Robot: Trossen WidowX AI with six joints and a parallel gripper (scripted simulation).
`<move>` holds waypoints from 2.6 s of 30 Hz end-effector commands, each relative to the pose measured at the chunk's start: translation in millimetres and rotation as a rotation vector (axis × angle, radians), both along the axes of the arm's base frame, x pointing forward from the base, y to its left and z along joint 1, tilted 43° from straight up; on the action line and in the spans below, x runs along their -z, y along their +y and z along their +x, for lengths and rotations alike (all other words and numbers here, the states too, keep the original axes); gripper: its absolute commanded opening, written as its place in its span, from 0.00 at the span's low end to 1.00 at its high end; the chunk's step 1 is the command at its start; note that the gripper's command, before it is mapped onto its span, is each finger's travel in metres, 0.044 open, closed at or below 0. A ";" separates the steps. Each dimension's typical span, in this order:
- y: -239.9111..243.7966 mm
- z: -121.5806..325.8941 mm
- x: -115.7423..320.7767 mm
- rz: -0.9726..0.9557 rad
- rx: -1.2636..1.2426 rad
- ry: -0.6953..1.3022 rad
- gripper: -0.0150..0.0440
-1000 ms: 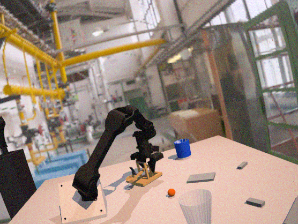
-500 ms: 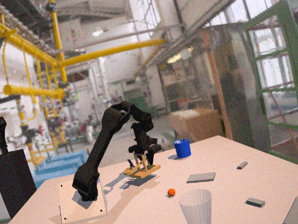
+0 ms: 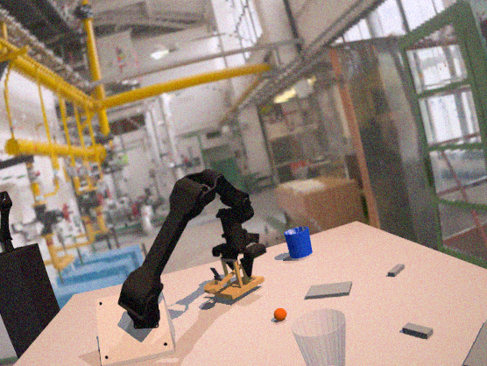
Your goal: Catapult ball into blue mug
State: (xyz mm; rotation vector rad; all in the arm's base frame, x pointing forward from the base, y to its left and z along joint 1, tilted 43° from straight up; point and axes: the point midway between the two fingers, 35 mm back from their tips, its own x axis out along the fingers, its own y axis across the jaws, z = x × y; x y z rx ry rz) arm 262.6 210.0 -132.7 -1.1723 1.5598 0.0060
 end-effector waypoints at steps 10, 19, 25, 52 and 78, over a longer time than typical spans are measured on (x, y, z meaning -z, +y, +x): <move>-12.4 3.2 13.5 0.003 -0.010 -0.005 0.25; -11.1 3.3 11.5 0.003 -0.001 -0.005 0.34; -11.1 3.3 11.5 0.003 -0.001 -0.005 0.61; 50.8 -10.3 -60.7 0.006 -0.010 -0.003 1.00; 7.8 -0.7 -9.8 0.005 -0.010 -0.004 1.00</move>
